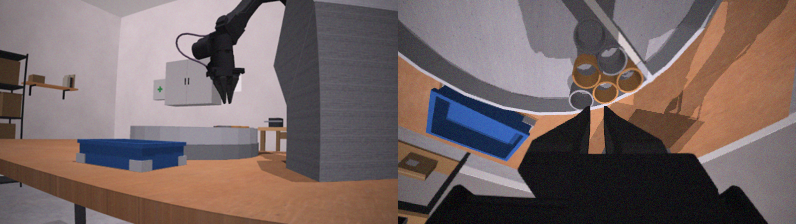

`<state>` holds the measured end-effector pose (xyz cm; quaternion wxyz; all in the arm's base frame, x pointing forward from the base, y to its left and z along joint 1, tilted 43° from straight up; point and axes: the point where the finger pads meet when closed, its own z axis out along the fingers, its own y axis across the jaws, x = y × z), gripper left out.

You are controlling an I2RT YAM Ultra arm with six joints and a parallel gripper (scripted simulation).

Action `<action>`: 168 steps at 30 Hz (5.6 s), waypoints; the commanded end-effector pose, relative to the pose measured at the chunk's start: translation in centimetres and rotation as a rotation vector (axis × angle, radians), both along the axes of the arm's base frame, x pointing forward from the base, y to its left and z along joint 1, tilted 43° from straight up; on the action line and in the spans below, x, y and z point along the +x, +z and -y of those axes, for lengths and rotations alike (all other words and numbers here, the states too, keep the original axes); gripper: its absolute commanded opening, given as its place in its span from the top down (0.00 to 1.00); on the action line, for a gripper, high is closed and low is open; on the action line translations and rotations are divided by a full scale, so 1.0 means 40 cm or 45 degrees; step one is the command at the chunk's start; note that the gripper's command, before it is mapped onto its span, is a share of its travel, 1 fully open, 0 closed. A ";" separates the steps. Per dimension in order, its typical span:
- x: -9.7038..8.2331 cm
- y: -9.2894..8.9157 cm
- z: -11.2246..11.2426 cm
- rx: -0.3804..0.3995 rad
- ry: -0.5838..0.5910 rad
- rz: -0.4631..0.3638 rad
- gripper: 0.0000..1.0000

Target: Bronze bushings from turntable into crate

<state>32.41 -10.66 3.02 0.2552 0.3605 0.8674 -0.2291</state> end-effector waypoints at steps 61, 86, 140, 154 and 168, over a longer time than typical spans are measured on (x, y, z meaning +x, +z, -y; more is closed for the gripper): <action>0.096 -0.049 0.005 -0.016 0.063 0.118 0.85; 0.109 -0.077 0.029 -0.003 0.051 0.110 0.85; 0.146 -0.063 0.040 -0.022 0.063 0.154 0.85; 0.135 -0.073 0.039 -0.020 0.063 0.141 0.85; 0.135 -0.073 0.039 -0.020 0.063 0.141 0.85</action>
